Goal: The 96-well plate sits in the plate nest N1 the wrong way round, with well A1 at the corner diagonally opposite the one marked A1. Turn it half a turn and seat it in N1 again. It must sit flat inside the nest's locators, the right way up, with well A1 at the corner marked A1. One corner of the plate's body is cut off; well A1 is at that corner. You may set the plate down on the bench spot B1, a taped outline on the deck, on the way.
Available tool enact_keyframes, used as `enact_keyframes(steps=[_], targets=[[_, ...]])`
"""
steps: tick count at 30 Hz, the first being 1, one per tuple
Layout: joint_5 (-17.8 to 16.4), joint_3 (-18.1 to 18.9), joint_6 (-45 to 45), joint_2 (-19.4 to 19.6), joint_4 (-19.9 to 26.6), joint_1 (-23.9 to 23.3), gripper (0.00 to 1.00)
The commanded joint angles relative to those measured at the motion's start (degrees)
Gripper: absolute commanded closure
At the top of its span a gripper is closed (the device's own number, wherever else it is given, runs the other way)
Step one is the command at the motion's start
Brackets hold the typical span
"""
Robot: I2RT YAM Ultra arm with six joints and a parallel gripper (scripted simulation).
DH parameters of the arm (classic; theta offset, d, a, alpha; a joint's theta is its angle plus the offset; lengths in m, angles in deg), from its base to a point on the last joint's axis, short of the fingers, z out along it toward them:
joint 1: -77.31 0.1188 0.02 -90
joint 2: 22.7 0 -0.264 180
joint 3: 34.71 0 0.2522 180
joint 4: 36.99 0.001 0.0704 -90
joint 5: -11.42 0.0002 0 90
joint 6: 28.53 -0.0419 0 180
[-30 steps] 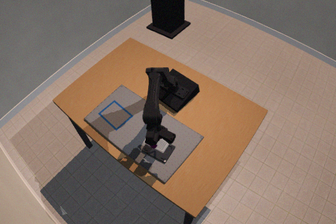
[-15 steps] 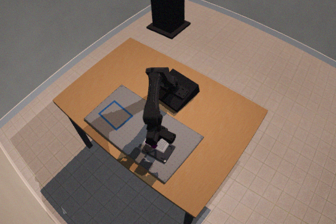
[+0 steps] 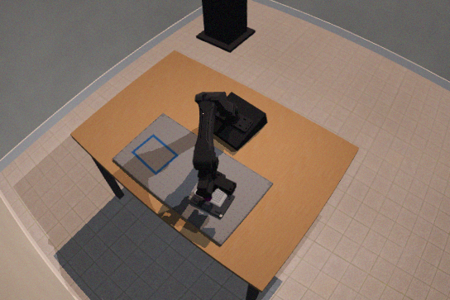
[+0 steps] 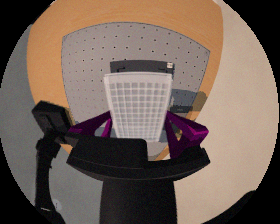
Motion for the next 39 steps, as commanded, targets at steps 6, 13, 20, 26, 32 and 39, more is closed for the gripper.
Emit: enact_keyframes(steps=[6, 13, 20, 26, 32, 39], targets=[[-0.5, -2.0, 0.9, 1.2, -4.0, -1.0, 1.0], [-0.6, -0.4, 1.1, -0.2, -5.6, -1.1, 1.0], [-0.6, -4.1, 1.3, 2.0, -7.6, -1.5, 1.0], [-0.7, -5.0, 1.5, 3.1, -9.4, -1.7, 1.0], [-0.6, -3.4, 1.5, 1.5, -9.6, -1.4, 1.0], [-0.7, -5.4, 1.5, 1.5, -9.8, -1.4, 1.0]])
